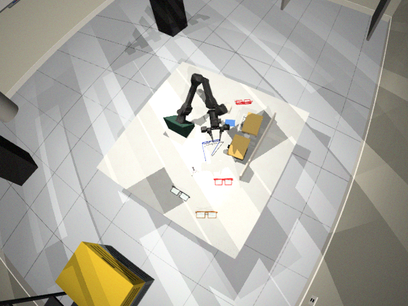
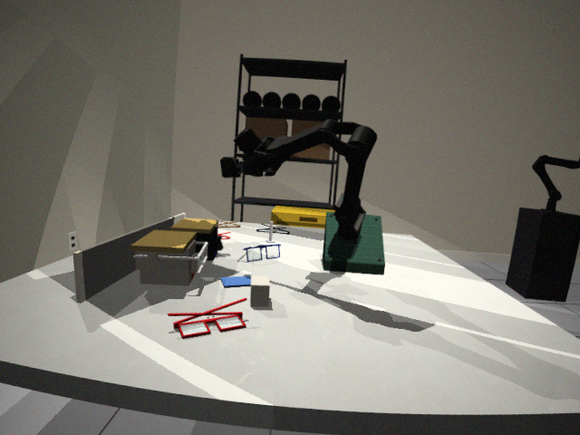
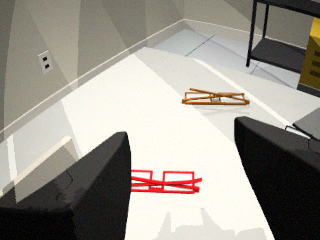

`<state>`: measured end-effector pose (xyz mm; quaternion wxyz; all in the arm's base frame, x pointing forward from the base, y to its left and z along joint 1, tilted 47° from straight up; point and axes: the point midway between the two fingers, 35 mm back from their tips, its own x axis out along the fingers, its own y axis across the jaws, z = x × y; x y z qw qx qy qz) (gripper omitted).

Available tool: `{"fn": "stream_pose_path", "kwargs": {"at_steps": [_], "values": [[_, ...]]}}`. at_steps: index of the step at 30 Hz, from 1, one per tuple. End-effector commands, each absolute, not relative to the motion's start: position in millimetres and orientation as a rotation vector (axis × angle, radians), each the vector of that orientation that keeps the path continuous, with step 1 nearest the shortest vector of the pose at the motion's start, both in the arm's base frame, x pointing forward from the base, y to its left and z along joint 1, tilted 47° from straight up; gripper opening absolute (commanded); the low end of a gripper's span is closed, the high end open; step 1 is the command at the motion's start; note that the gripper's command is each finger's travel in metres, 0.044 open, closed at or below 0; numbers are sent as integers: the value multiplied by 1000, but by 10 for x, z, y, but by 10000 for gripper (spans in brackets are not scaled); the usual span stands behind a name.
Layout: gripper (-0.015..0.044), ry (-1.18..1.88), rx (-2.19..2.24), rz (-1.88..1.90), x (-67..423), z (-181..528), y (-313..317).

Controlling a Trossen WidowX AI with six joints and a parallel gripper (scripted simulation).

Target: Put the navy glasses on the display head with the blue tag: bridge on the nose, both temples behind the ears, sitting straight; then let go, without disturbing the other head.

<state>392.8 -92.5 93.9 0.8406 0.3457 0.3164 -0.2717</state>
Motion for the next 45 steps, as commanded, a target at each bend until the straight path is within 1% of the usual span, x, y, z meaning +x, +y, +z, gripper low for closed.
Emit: {"fn": "stream_pose_path", "kwargs": {"at_steps": [1, 5, 9, 13, 15, 22, 25, 45], "values": [[200, 878, 983, -621, 3730, 512, -715], [200, 1138, 1294, -756, 3378, 115, -433], [200, 1384, 1604, -980, 2996, -95, -138], [200, 1641, 1948, -1377, 2647, -127, 185], [200, 1707, 2040, -1529, 2569, -97, 271], [200, 1714, 2050, -1550, 2520, -113, 254], [121, 1714, 2050, -1550, 2520, -113, 254], [120, 1712, 2051, -1551, 2501, -238, 393]]}}
